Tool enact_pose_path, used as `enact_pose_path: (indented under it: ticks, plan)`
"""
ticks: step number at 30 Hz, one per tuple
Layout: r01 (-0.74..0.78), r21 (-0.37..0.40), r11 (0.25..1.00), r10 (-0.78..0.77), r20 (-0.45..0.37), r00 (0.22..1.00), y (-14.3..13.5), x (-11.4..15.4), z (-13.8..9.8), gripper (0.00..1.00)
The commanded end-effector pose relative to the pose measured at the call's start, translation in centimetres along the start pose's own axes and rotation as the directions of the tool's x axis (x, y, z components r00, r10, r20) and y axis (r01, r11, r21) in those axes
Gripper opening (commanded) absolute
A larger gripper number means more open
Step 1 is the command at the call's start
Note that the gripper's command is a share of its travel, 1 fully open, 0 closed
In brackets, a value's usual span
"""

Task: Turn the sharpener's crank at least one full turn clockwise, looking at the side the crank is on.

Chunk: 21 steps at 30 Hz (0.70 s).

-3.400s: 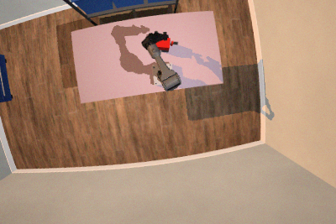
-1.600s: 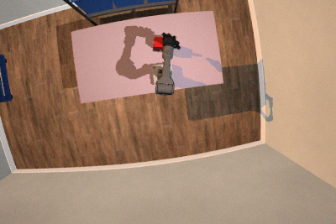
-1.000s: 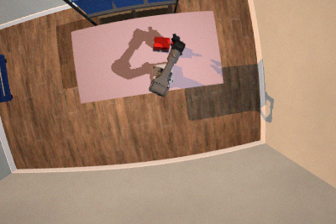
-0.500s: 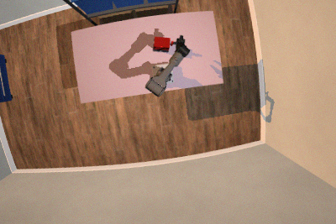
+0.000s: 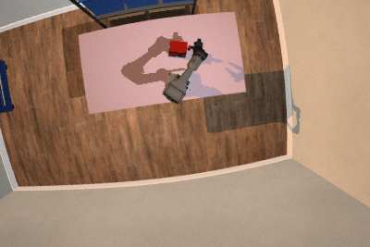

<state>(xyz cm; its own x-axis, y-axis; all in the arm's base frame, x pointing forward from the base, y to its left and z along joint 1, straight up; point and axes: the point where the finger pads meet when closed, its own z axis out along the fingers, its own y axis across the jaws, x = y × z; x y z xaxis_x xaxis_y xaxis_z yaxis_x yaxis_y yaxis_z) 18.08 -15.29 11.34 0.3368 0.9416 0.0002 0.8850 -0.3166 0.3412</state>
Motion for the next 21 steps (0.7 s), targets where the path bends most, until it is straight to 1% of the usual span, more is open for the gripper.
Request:
enact_pose_path:
  ticks: [1, 2, 21]
  plan:
    - [0.000, 0.002, 1.000, 0.000, -0.002, 1.000, -0.02, 0.04, 0.30, 0.69]
    - [0.000, 0.001, 1.000, 0.000, -0.002, 1.000, -0.01, 0.05, 0.55, 0.69]
    - [0.001, -0.002, 1.000, -0.001, 0.001, 1.000, 0.04, 0.02, 0.44, 0.69]
